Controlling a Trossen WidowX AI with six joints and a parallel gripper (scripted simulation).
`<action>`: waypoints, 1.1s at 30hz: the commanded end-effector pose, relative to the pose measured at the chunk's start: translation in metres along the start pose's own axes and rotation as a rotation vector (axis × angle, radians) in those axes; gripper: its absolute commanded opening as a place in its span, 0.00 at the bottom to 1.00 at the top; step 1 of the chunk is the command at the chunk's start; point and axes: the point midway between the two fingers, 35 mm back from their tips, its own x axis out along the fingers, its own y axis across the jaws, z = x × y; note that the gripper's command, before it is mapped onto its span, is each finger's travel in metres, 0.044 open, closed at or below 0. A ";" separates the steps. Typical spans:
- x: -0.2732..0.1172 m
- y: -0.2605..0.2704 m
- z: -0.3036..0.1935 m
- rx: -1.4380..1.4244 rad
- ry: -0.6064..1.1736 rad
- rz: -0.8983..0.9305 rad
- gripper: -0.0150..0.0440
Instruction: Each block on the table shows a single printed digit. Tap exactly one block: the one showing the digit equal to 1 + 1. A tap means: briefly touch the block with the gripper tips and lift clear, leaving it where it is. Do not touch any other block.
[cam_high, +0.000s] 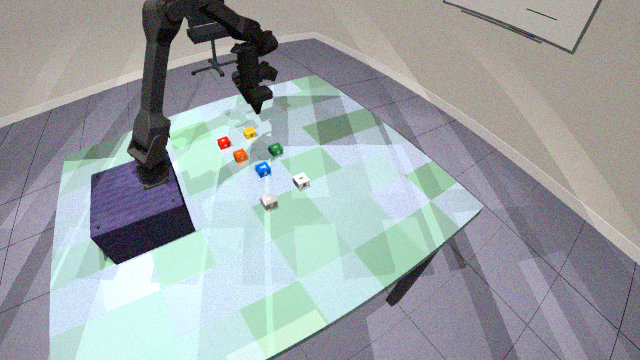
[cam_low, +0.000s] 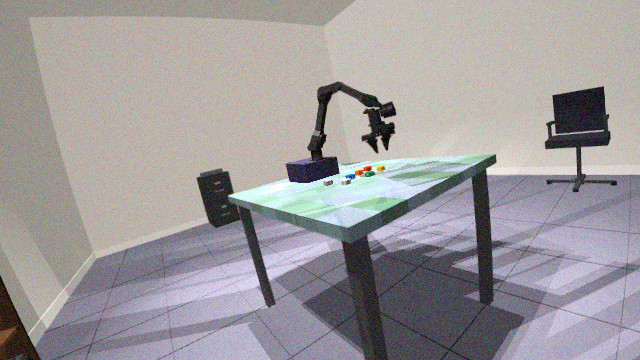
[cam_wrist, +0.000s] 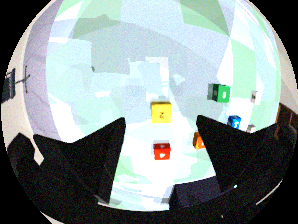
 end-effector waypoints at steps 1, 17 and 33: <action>0.043 -0.005 -0.012 -0.006 0.040 -0.016 0.58; 0.043 -0.005 -0.012 -0.006 0.040 -0.016 0.29; 0.063 -0.005 -0.012 -0.006 0.040 -0.016 0.29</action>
